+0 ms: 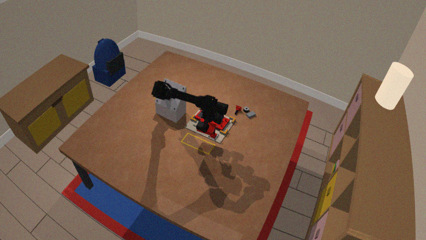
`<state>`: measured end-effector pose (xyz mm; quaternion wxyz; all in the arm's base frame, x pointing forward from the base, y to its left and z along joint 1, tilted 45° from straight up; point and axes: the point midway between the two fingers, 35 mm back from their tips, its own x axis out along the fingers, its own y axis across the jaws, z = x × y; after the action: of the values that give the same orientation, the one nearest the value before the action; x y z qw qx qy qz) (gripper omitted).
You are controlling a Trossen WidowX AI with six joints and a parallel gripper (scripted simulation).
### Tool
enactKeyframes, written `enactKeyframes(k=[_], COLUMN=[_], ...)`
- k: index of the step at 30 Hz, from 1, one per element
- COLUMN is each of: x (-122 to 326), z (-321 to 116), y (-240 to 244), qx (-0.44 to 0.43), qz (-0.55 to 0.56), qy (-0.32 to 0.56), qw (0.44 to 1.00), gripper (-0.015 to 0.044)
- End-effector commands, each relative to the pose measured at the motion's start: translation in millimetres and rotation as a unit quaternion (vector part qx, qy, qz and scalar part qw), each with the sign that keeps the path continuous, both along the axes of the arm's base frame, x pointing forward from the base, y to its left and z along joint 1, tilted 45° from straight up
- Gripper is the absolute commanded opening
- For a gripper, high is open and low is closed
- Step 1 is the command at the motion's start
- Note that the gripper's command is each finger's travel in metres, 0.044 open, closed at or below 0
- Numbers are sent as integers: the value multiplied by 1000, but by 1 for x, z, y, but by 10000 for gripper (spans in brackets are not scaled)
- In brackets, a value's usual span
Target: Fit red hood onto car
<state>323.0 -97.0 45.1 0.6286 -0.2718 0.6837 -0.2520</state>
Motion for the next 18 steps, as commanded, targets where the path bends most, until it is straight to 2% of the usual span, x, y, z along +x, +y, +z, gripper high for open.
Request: enactKeyframes(k=[1,18], x=[7,17], z=[-12,-63], y=[15,69], qx=[3,-1], qz=[-7,-35], qy=[-10,-36], qw=[1000,999], gripper=[0,0])
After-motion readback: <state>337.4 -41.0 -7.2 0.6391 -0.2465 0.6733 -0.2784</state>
